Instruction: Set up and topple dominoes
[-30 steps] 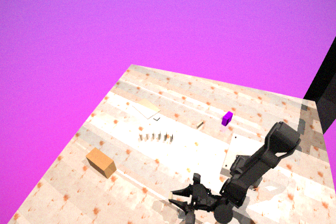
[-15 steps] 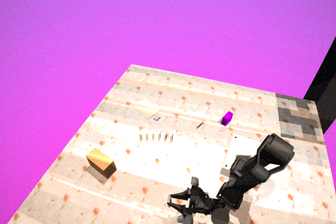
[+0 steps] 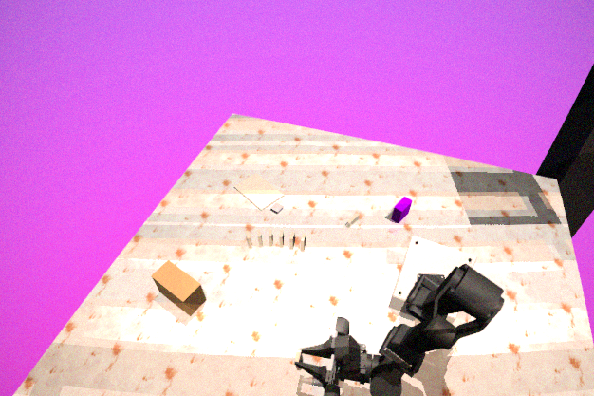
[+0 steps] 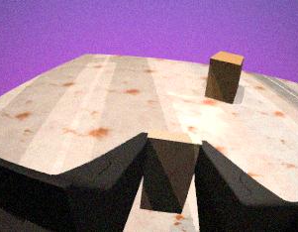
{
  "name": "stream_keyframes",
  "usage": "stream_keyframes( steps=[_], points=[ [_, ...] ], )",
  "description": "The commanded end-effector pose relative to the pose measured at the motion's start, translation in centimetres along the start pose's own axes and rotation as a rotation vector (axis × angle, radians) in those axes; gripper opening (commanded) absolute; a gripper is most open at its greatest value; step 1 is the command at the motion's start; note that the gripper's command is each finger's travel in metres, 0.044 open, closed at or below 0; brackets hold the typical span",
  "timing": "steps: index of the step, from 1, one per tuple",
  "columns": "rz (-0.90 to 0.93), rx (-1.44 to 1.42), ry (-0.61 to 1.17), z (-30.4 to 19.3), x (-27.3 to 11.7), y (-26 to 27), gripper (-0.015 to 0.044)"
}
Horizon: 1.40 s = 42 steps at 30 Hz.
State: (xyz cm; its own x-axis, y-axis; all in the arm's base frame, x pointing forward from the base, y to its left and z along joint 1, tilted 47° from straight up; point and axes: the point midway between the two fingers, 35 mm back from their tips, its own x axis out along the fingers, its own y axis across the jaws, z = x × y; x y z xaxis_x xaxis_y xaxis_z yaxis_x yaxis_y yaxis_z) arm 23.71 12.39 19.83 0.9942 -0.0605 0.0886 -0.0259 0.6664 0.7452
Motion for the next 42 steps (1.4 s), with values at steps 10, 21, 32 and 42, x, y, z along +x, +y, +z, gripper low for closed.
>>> stream_keyframes(
  steps=[10, 21, 32, 42],
  points=[
    [-0.006, 0.009, 0.004, -2.0, 0.1, -0.7, 0.0107],
    [-0.006, 0.017, 0.009, -3.5, 0.0, -1.3, 0.0107],
    [-0.006, 0.021, 0.012, -4.2, -0.1, -1.6, 0.0107],
    [-0.006, 0.021, 0.012, -4.2, -0.1, -1.6, 0.0212]
  ],
)
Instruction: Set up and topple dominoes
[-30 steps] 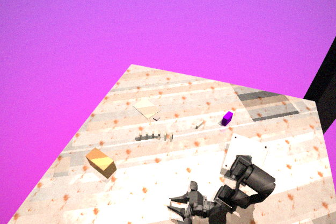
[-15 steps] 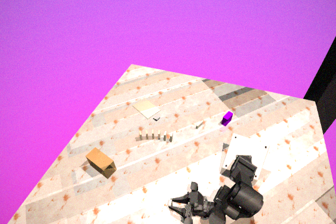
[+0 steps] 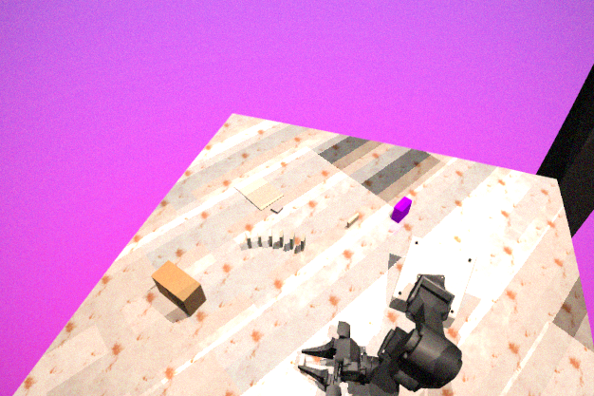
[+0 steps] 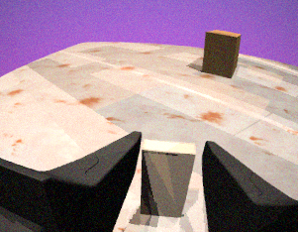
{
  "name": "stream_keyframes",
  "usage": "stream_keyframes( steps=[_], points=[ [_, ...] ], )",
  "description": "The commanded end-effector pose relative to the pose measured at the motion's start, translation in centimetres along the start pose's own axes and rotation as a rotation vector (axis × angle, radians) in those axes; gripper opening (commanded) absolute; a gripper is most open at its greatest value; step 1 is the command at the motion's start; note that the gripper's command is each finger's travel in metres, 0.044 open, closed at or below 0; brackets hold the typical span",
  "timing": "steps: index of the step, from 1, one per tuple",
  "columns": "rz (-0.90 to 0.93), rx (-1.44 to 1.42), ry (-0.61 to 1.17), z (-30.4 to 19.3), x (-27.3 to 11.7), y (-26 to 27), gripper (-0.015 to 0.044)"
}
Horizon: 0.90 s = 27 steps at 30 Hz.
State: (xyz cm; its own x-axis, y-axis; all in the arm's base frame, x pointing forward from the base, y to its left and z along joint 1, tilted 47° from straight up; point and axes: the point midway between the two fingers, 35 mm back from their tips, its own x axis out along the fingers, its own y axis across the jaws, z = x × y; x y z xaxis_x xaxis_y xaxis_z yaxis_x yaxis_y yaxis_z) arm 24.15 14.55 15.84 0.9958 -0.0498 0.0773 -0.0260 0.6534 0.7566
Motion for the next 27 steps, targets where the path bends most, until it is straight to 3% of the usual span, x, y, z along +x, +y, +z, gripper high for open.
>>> stream_keyframes(
  steps=[1, 9, 27],
  points=[
    [-0.005, 0.004, -0.004, 0.1, 0.0, -0.1, 0.0238],
    [-0.005, 0.004, -0.004, 0.1, 0.0, -0.1, 0.044],
    [0.001, -0.023, 0.006, 4.9, -0.2, 0.6, 0.044]
  ],
)
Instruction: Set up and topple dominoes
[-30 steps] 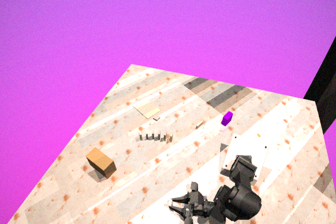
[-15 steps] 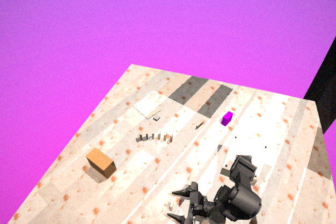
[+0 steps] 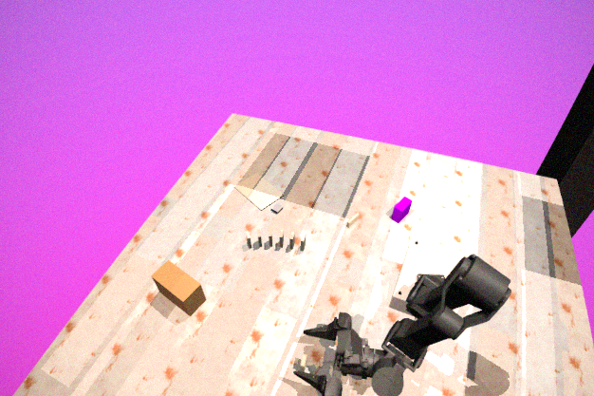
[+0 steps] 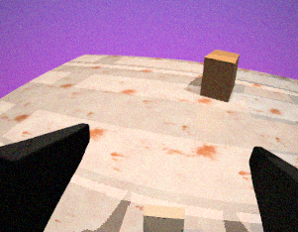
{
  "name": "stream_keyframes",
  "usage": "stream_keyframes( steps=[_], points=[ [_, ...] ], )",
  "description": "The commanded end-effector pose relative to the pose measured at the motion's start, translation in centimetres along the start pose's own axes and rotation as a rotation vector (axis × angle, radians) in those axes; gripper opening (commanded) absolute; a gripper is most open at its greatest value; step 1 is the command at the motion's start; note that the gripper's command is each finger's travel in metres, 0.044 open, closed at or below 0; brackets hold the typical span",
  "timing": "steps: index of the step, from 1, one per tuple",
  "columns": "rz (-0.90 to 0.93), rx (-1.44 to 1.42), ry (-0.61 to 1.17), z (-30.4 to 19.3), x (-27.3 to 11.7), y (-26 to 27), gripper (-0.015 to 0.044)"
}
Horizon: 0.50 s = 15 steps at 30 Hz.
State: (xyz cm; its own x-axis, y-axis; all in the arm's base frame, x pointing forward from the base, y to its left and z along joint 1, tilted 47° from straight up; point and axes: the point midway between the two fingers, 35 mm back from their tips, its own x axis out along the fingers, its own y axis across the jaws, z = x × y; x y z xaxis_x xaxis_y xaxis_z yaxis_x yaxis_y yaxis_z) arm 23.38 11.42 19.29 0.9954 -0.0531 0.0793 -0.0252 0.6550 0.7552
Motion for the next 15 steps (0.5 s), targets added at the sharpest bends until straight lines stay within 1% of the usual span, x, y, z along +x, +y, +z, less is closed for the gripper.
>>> stream_keyframes(
  steps=[1, 4, 8, 12, 15],
  points=[
    [0.002, -0.052, 0.02, 0.1, 0.6, 0.2, 0.044],
    [-0.003, -0.21, 0.081, -0.1, 2.9, 1.0, 0.044],
    [-0.029, -0.454, 0.225, 0.2, 6.6, 1.1, 0.044],
    [-0.082, -0.526, 0.463, 0.3, 8.7, -0.4, 0.044],
    [-0.112, -0.548, 0.682, 0.3, 8.9, -1.8, 0.044]
  ],
)
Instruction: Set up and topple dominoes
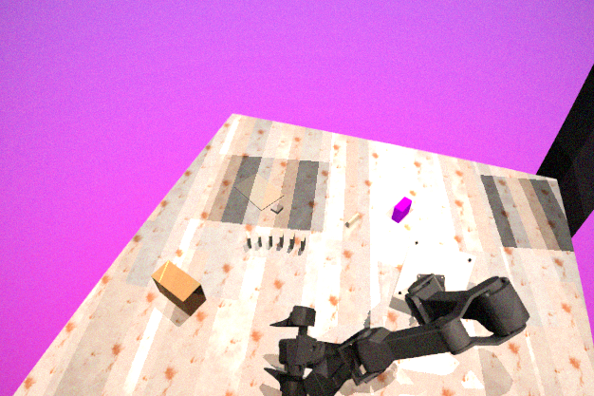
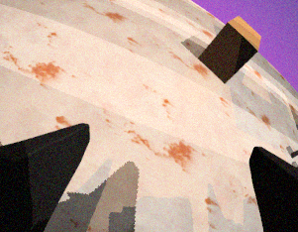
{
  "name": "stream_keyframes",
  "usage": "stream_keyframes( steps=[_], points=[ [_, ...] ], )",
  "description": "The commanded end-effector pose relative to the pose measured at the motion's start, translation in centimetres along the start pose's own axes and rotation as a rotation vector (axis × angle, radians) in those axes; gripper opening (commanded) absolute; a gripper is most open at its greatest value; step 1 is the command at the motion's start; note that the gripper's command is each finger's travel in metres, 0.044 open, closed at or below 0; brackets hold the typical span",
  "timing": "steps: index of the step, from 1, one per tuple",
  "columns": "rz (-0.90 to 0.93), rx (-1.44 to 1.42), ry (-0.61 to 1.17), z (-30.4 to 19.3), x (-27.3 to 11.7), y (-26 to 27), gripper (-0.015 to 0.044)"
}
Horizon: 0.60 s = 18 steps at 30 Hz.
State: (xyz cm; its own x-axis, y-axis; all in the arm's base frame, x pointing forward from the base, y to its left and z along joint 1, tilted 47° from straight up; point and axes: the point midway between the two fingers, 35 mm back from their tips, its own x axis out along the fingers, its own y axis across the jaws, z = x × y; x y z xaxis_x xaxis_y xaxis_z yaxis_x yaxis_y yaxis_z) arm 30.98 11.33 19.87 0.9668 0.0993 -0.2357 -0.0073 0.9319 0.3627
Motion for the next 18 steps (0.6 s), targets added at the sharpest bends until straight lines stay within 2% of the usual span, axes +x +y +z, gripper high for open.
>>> stream_keyframes(
  steps=[1, 6, 15, 18],
  points=[
    [0.024, -0.074, 0.402, -0.1, 1.1, -2.4, 0.044],
    [0.133, 0.003, 0.763, -0.5, -1.6, -3.2, 0.044],
    [0.314, 0.266, 1.048, 1.7, -6.4, -1.9, 0.044],
    [0.324, 0.294, 1.068, 1.9, -6.9, -1.7, 0.044]
  ],
)
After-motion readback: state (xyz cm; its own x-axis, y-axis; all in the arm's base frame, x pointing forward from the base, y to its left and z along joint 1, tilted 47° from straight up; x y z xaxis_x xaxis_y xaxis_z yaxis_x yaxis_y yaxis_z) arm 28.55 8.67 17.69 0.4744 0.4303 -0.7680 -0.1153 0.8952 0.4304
